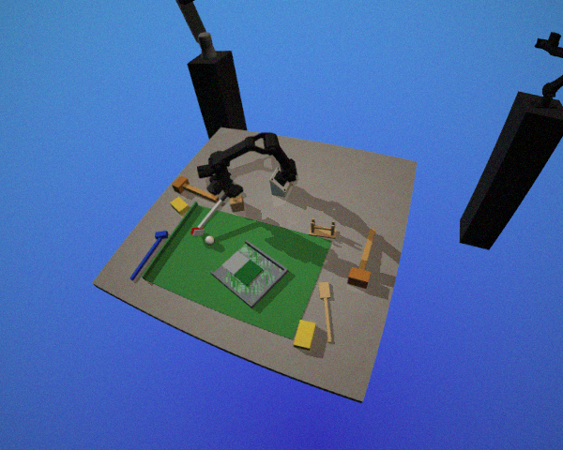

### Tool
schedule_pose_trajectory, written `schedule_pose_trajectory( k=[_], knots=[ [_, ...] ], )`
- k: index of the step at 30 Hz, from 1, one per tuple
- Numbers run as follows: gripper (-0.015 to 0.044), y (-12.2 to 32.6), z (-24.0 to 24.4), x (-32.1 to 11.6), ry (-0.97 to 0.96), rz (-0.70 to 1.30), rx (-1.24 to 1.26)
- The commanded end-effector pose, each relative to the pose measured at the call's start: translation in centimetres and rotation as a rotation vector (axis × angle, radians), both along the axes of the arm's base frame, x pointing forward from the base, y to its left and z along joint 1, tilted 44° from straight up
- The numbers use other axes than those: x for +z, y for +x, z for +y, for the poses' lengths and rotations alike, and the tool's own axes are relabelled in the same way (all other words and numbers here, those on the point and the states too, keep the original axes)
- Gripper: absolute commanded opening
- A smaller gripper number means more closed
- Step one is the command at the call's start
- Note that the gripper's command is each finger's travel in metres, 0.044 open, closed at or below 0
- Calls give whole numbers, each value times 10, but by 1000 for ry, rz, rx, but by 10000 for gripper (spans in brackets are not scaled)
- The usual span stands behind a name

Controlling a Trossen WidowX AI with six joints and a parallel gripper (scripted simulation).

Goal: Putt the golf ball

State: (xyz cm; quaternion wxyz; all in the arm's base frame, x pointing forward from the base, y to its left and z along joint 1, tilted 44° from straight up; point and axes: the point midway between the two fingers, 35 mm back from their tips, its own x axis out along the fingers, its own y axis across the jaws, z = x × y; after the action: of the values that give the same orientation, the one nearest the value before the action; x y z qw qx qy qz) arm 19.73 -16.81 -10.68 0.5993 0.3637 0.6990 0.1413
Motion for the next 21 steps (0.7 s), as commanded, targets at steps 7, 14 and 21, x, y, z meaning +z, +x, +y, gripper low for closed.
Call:
schedule_pose_trajectory(
  k=[7, 14, 21],
  knots=[
    [0, 42, 77, 72, 4, -9, 4],
    [0, 45, 91, 85, 9, -10, 7],
    [0, 47, 70, 106, 7, -10, 6]
  ],
)
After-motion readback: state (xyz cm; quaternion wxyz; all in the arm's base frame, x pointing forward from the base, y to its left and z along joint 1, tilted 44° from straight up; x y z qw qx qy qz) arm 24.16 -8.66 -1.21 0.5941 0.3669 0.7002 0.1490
